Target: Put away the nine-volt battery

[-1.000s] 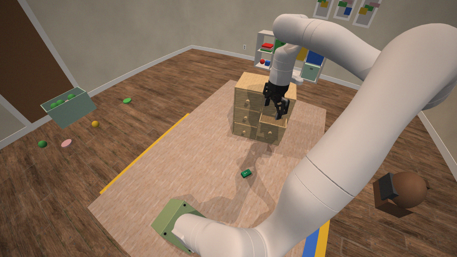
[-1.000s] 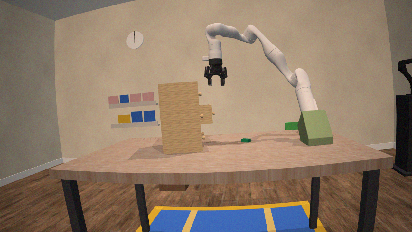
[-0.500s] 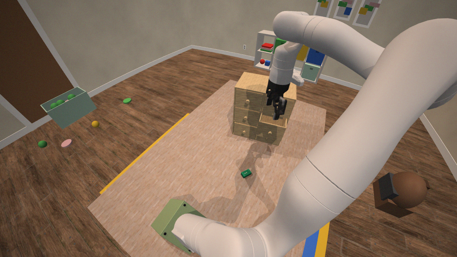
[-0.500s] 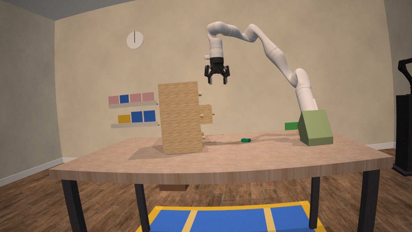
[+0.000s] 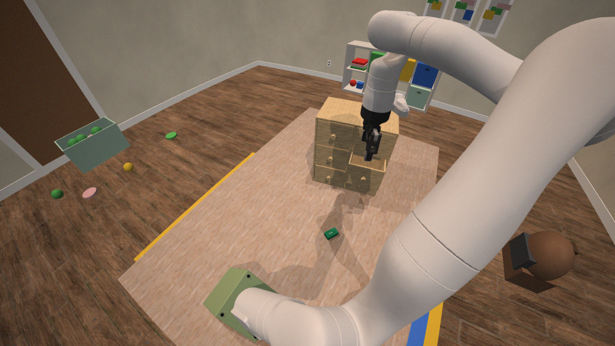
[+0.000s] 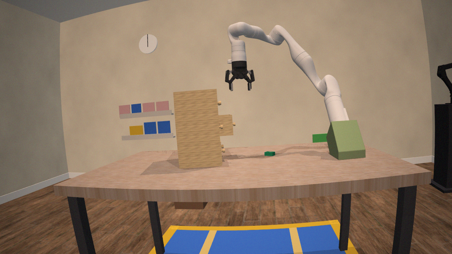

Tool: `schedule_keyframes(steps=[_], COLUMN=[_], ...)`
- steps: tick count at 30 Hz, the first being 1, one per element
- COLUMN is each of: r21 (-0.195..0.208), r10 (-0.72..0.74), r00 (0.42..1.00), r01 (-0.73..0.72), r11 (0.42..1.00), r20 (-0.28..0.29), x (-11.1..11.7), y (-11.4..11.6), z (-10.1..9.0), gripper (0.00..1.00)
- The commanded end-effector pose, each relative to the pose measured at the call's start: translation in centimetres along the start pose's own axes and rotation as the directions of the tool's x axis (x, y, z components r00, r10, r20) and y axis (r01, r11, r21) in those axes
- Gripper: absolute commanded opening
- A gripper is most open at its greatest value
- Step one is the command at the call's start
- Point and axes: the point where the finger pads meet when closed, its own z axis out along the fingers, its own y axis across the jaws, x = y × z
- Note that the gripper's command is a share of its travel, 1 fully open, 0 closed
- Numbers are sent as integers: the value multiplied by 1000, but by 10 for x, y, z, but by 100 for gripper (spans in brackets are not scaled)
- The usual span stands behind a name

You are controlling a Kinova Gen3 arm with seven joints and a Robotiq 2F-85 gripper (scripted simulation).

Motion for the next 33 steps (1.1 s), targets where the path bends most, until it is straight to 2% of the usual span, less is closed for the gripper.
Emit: schedule_keyframes(steps=[1,9,19,21,33], r21=[-6,-7,-9,-9,-10], r10=[63,172,352,352,552], r00=[998,985,936,936,834], r01=[-63,-172,-352,-352,-552], r11=[998,985,936,936,833], r20=[-4,-4,-6,-6,-8], x=[-1,-1,-3,-3,-4], y=[6,10,16,16,24], z=[-4,-8,-15,-15,-24], gripper=[100,100,100,100,100])
